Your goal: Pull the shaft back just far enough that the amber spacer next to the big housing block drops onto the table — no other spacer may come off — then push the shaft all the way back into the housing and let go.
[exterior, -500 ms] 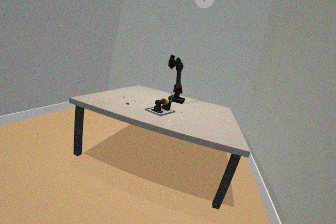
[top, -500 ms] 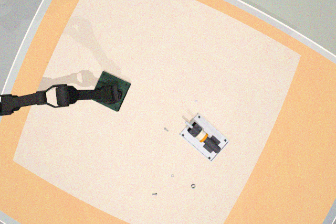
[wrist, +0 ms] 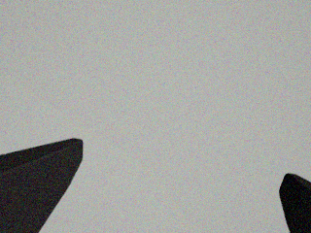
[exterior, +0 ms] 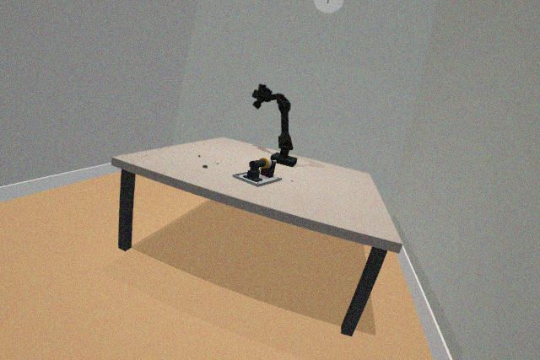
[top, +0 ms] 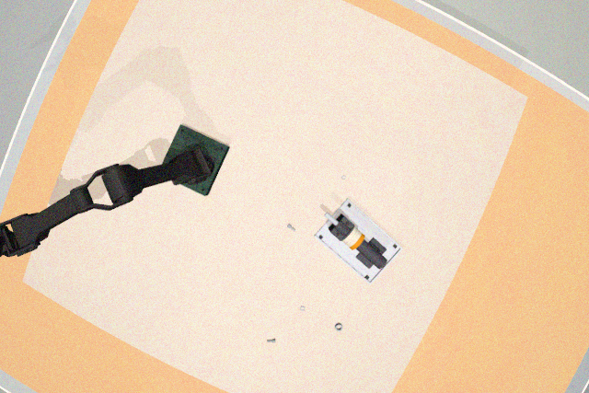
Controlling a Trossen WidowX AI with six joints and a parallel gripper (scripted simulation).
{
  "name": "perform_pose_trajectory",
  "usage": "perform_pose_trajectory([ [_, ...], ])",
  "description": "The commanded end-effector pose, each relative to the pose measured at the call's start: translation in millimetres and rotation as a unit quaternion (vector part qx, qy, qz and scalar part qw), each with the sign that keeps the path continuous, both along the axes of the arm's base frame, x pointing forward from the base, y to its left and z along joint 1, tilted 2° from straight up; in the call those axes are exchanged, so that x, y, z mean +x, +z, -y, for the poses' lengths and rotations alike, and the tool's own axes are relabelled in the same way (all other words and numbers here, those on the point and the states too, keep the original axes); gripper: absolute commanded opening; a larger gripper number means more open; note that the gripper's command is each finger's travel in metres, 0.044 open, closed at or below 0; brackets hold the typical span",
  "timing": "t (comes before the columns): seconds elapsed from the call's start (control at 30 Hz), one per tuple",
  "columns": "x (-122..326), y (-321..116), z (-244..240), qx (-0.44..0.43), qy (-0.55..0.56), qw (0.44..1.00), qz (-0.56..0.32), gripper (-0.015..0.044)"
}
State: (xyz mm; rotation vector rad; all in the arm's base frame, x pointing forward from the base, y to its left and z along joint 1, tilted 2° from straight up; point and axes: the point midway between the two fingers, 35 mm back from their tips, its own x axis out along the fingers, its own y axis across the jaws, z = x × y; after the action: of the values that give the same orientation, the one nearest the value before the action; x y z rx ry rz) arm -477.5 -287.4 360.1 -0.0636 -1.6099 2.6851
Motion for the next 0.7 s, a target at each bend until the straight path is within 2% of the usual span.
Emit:
perform_pose_trajectory([
  [0.0, 33.7, -12.7, 52.0, 0.062, 0.072, 0.995, 0.023, 0.044],
  [0.33, 164.0, -51.0, 174.5, 0.234, 0.278, 0.93, 0.048, 0.044],
  [0.67, 328.4, -91.2, 242.8, 0.392, 0.465, 0.793, 0.02, 0.044],
])
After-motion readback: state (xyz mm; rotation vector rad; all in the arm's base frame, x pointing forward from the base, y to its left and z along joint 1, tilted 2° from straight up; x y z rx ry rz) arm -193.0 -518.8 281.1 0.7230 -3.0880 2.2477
